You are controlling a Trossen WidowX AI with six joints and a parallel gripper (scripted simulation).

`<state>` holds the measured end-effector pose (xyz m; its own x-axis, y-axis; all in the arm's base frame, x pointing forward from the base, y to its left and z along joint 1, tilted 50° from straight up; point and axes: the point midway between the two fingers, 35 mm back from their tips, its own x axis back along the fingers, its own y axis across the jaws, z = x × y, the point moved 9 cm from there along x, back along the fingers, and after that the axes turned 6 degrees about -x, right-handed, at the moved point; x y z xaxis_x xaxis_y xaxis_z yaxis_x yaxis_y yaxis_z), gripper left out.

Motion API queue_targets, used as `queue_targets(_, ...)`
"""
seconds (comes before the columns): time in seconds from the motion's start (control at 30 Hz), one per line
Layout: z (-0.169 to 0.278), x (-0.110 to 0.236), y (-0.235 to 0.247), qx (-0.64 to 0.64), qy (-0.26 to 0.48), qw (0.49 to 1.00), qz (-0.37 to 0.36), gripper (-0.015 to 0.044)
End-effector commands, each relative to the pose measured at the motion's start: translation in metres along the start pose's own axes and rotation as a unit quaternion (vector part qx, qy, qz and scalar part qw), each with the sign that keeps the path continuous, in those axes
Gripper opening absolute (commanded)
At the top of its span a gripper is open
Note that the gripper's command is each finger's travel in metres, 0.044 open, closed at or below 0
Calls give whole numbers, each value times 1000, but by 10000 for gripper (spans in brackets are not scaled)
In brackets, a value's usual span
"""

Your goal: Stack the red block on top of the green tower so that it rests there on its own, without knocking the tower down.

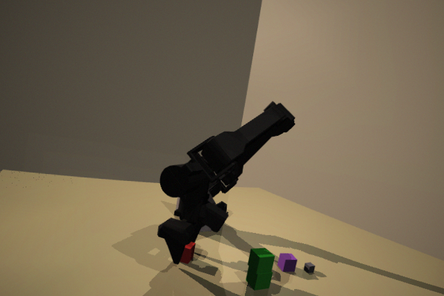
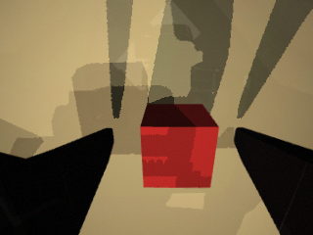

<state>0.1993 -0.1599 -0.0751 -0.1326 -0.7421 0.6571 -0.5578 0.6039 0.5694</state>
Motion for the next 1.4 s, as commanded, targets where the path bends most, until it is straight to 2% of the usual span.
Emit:
queue_targets(0.0,0,0,0,-3,-2,1000,0,309)
queue_targets(0.2,0,0,0,-3,-2,1000,0,151)
queue_targets(0.43,0,0,0,-3,-2,1000,0,105)
queue_targets(0.57,0,10,-1,-3,-2,1000,1,0)
queue_targets(1.37,1,120,0,-4,0,1000,2,0)
